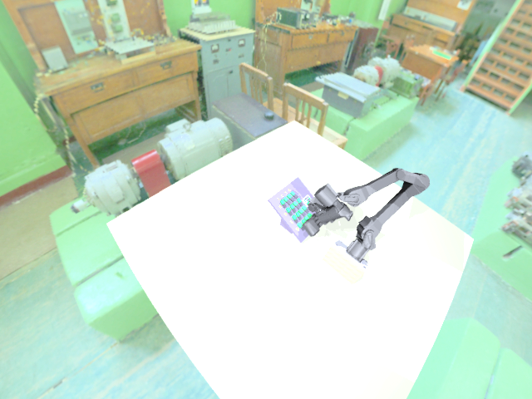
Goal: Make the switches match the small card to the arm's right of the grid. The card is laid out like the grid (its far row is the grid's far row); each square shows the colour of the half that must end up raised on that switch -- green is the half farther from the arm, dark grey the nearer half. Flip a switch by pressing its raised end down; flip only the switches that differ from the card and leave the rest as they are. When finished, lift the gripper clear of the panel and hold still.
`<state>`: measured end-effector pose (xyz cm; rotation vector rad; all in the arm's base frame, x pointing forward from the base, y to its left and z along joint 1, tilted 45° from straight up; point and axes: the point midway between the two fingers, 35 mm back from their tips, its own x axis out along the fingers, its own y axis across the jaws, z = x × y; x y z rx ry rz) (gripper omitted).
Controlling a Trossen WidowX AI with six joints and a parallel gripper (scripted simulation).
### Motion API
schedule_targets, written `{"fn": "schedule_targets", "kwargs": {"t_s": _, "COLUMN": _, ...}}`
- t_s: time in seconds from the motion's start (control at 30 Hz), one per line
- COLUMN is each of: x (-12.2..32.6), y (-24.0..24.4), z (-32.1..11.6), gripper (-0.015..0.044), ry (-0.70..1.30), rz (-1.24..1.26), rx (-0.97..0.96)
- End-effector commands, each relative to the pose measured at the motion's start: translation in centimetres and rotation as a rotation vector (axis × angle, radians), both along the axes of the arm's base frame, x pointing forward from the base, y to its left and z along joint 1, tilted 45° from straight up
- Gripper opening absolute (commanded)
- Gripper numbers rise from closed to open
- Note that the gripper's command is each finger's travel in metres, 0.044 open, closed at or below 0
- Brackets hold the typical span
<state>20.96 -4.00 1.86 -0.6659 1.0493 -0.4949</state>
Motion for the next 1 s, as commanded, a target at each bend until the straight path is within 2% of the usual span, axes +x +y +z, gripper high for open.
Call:
{"fn": "schedule_targets", "kwargs": {"t_s": 0.0, "x": 0.01, "y": 0.03, "z": -0.10, "gripper": 0.0000, "ry": 0.004, "rz": 0.003, "rx": 0.004}}
{"fn": "schedule_targets", "kwargs": {"t_s": 0.97, "x": 0.16, "y": -0.23, "z": -0.35, "gripper": 0.0000, "ry": 0.004, "rz": 0.003, "rx": 0.004}}
